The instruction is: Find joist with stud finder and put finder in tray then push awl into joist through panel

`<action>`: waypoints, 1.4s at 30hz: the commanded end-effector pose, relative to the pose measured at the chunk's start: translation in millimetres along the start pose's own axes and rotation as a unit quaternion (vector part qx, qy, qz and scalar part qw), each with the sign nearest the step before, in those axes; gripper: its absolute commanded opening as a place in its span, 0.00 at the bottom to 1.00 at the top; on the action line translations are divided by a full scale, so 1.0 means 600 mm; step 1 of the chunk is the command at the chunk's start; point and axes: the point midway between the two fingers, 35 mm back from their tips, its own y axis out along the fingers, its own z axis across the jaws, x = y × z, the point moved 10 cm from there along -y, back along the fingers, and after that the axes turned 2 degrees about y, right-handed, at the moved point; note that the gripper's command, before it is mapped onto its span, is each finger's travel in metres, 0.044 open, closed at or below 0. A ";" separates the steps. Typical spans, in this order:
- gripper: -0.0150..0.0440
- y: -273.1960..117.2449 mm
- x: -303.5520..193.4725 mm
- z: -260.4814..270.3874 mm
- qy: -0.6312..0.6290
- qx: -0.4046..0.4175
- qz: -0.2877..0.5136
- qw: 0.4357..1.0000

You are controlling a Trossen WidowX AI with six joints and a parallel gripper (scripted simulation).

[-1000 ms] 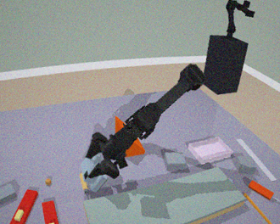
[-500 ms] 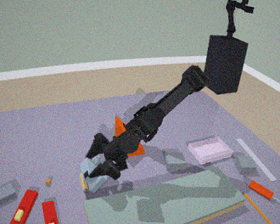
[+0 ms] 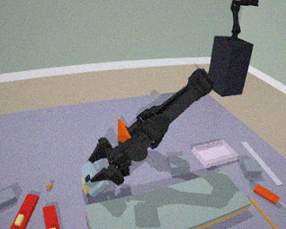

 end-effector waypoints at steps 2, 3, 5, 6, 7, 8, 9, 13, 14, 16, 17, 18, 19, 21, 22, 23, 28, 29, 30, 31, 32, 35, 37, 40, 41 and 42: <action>0.25 0.000 0.008 0.002 0.004 0.000 0.023 1.000; 0.25 -0.001 0.009 0.002 0.004 -0.001 0.027 1.000; 0.25 -0.001 0.011 0.002 0.004 -0.001 0.031 0.999; 0.25 -0.001 0.011 0.002 0.004 -0.001 0.032 0.999; 0.25 -0.001 0.011 0.002 0.004 -0.001 0.032 0.999; 0.25 -0.001 0.010 0.001 0.000 -0.002 0.022 1.000; 0.25 -0.003 0.009 0.001 0.001 -0.002 0.024 1.000; 0.25 -0.021 0.003 0.003 0.002 -0.007 0.038 0.999; 0.25 -0.026 0.001 0.003 0.003 -0.008 0.042 0.999; 0.25 -0.034 -0.001 0.004 0.004 -0.010 0.048 0.999; 0.25 -0.036 -0.002 0.005 0.004 -0.010 0.050 0.999; 0.25 -0.037 -0.002 0.005 0.004 -0.011 0.051 0.999; 0.25 -0.037 -0.002 0.005 0.004 -0.011 0.051 0.999; 0.25 -0.037 -0.002 0.005 0.004 -0.011 0.050 0.999; 0.25 -0.037 -0.001 0.005 0.004 -0.011 0.050 0.999; 0.25 -0.036 0.000 0.005 0.005 -0.011 0.050 0.999; 0.25 -0.031 0.010 0.004 0.005 -0.011 0.049 0.999; 0.25 -0.030 0.013 0.004 0.005 -0.011 0.048 0.999; 0.25 -0.029 0.015 0.004 0.005 -0.011 0.048 0.999; 0.25 -0.028 0.017 0.004 0.005 -0.012 0.047 0.999; 0.25 -0.027 0.019 0.004 0.005 -0.012 0.047 0.999; 0.25 -0.023 0.026 0.005 0.005 -0.012 0.046 0.999; 0.25 -0.021 0.031 0.005 0.005 -0.012 0.045 0.999; 0.25 -0.018 0.038 0.006 0.006 -0.012 0.044 0.999; 0.25 -0.017 0.040 0.006 0.006 -0.012 0.044 0.999; 0.25 -0.016 0.042 0.006 0.006 -0.013 0.044 0.999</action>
